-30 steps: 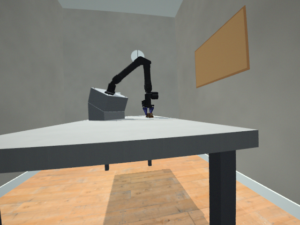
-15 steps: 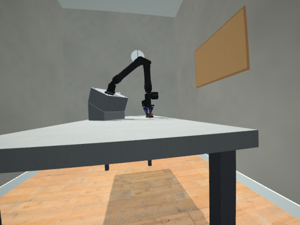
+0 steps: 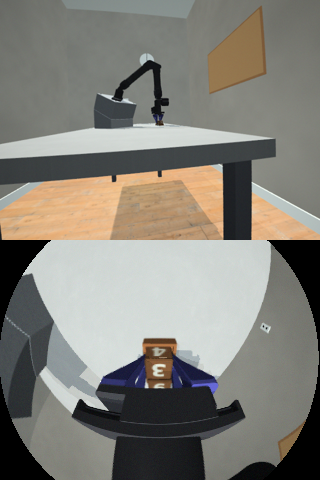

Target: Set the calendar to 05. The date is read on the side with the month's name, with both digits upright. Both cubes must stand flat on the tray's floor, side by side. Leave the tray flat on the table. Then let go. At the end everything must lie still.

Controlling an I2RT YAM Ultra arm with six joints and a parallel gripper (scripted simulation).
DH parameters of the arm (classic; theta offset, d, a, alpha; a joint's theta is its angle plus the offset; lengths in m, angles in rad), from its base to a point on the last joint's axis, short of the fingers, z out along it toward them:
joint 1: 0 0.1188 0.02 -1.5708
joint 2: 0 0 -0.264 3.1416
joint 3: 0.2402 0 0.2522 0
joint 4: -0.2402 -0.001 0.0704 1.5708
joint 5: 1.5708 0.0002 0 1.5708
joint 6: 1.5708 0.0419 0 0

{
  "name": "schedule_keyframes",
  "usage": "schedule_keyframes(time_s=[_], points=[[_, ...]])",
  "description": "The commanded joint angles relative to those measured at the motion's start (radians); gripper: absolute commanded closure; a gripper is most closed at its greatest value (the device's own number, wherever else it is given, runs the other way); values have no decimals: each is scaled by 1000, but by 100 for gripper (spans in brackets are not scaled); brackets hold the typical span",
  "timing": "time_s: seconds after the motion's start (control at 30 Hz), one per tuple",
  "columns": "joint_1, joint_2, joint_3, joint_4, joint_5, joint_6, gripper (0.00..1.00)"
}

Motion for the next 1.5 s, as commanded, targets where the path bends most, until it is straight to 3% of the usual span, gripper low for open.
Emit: schedule_keyframes(time_s=[0.0,0.43,0.8,1.0,1.47], points=[[2,-6,3,1,-14,-1,73],[7,-27,-2,-17,-12,4,73],[74,-266,-21,-256,5,72,73],[93,-323,-13,-328,10,91,73],[95,-335,-10,-344,11,101,73]])
